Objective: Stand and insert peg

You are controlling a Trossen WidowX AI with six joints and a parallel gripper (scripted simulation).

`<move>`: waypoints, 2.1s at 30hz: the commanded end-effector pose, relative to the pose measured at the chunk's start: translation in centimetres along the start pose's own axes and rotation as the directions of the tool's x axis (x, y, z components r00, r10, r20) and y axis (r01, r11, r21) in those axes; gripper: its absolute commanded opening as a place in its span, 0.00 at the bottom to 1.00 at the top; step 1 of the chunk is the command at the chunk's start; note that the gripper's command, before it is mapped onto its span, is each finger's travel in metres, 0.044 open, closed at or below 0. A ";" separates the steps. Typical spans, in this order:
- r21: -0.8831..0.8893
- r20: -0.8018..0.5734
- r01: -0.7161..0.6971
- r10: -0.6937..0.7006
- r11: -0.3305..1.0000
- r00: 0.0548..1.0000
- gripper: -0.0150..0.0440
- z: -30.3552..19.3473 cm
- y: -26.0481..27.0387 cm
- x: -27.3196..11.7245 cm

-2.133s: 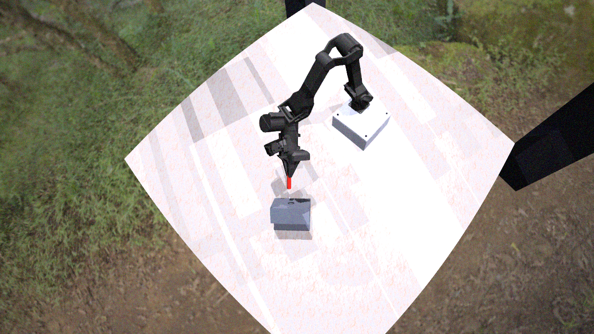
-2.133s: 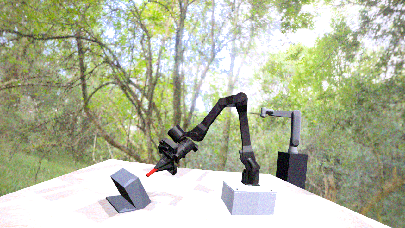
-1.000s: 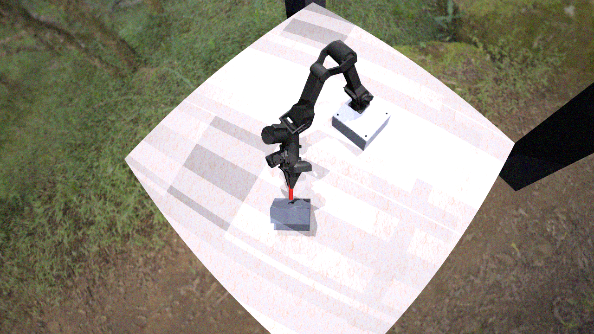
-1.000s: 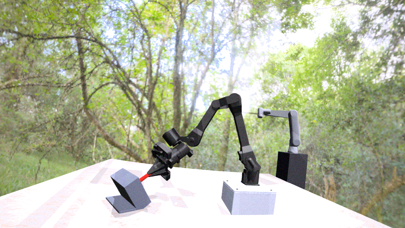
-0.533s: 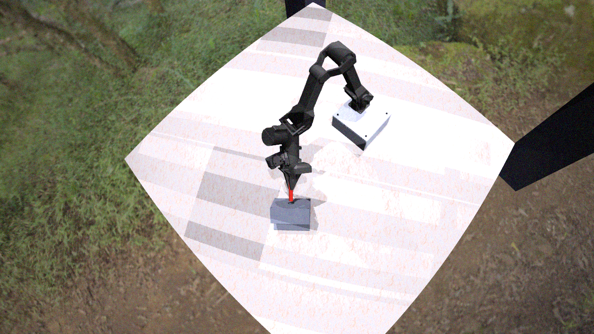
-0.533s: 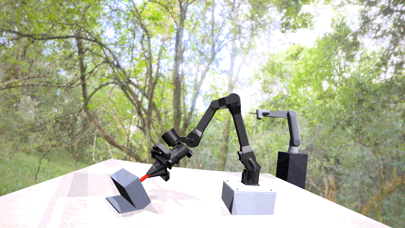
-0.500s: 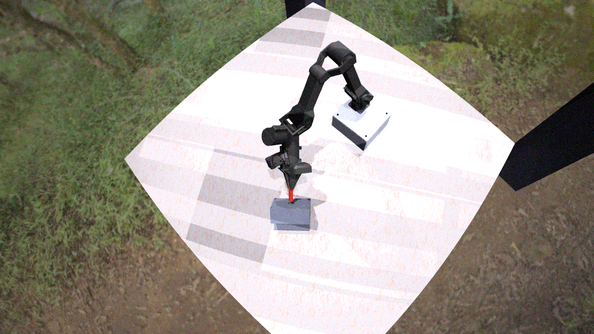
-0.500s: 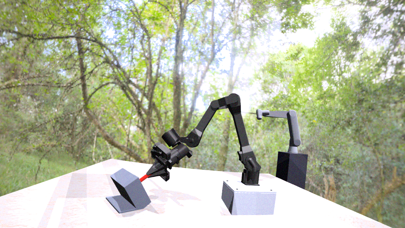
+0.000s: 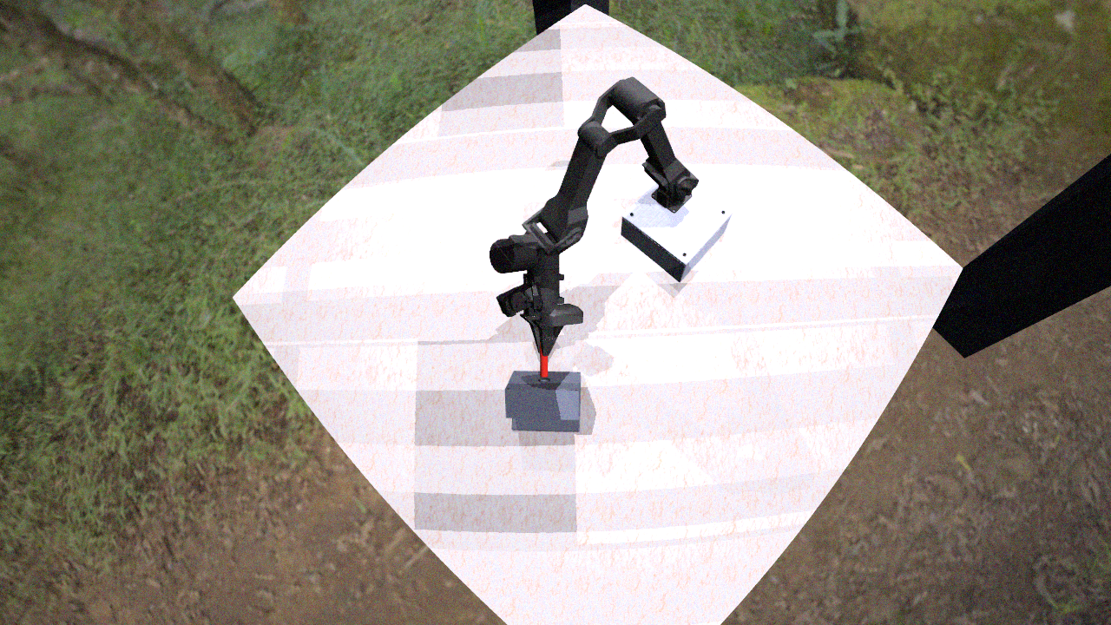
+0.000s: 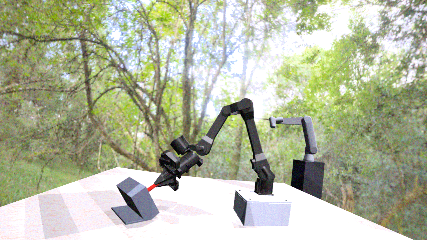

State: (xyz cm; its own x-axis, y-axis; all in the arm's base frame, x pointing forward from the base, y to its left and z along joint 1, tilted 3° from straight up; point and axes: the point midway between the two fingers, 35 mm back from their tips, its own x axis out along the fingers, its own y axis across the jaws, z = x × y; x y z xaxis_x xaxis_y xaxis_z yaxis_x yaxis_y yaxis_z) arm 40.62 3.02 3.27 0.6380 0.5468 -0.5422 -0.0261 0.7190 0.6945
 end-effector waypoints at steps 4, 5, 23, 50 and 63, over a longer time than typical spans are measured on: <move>0.001 -0.002 0.001 -0.001 1.000 1.000 0.25 -0.2 -0.2 0.3; 0.001 -0.002 0.001 -0.001 1.000 1.000 0.25 -0.2 -0.2 0.3; 0.001 -0.002 0.000 0.000 1.000 1.000 0.25 -0.2 -0.2 1.1; 0.001 -0.001 -0.001 0.001 1.000 1.000 0.25 -0.2 -0.1 2.6; 0.001 -0.001 -0.001 0.001 1.000 1.000 0.25 -0.2 -0.1 3.3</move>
State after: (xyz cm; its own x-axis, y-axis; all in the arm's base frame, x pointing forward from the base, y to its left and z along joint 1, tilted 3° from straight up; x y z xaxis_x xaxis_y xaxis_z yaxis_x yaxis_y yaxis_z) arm 42.52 4.72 1.63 0.6391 0.5494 -0.5383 -0.0329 0.7187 0.6945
